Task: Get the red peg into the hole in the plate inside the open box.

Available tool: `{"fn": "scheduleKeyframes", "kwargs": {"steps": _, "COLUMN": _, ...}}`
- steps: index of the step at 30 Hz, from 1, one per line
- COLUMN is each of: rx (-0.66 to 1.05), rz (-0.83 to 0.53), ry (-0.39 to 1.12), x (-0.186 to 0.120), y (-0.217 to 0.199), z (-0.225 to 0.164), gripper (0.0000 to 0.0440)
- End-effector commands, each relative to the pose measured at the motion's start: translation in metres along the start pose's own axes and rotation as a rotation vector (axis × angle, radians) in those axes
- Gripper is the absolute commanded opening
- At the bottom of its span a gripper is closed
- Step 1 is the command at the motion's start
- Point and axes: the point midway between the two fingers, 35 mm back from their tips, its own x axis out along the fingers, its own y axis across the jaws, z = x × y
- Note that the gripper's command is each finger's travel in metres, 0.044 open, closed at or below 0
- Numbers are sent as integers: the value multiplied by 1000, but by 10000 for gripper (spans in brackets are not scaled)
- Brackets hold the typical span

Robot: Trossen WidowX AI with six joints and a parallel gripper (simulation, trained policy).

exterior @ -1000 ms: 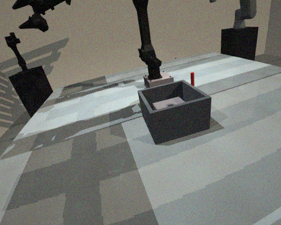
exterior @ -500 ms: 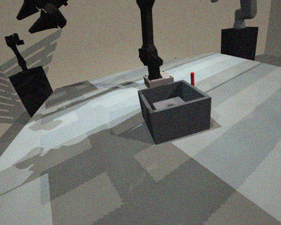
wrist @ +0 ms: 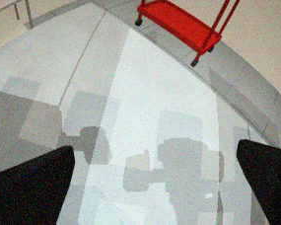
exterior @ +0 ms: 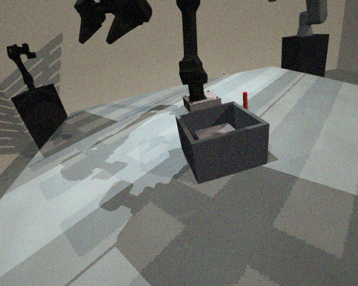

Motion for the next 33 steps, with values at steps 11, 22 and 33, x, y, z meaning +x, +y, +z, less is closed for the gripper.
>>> {"fn": "scheduleKeyframes", "kwargs": {"steps": 11, "rx": 207, "rz": 155, "ry": 293, "x": -48, "y": 106, "z": -93, "gripper": 440}}
{"fn": "scheduleKeyframes", "kwargs": {"steps": 22, "rx": 305, "rz": 138, "ry": 511, "x": -86, "y": 145, "z": -169, "gripper": 440}}
{"fn": "scheduleKeyframes", "kwargs": {"steps": 33, "rx": 355, "rz": 35, "ry": 679, "x": -106, "y": 167, "z": -240, "gripper": 440}}
